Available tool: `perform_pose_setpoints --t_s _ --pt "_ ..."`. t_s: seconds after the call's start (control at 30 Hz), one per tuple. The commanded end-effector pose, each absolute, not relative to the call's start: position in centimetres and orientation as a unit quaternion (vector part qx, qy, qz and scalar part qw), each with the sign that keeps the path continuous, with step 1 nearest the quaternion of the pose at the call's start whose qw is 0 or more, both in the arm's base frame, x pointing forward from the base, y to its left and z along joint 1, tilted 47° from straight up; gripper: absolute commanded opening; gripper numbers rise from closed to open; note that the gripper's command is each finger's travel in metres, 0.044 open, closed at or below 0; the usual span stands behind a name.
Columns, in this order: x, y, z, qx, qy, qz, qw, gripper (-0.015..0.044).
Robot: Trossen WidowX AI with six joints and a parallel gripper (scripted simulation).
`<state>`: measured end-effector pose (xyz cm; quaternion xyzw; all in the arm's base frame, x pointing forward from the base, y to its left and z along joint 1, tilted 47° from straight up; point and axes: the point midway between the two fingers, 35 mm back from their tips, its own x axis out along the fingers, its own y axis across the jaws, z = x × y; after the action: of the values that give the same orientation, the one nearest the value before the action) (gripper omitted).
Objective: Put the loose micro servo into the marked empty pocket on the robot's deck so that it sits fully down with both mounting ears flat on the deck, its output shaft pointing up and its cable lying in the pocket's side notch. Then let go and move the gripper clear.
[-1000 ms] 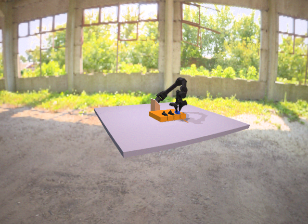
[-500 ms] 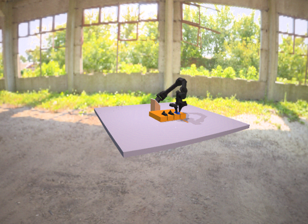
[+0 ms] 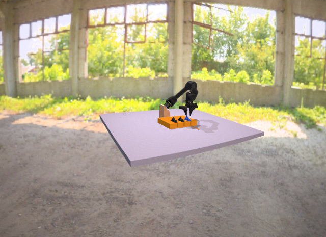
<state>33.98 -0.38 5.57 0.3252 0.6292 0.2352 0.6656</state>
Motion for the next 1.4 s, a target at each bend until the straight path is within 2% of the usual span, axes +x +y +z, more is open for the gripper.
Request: perform_pose_setpoints --t_s 0.0,0.23,0.53,0.8,1.37 --pt "32.6 -1.0 6.1 0.324 0.632 0.233 0.664 0.0266" --pt "23.3 -3.5 9.9 0.321 0.636 0.235 0.661 0.044" --pt "23.0 -3.7 10.1 0.321 0.636 0.235 0.661 0.044" --pt "22.8 -6.8 13.2 0.321 0.633 0.235 0.664 0.044" --pt "22.8 -6.8 13.2 0.321 0.633 0.235 0.664 0.044"
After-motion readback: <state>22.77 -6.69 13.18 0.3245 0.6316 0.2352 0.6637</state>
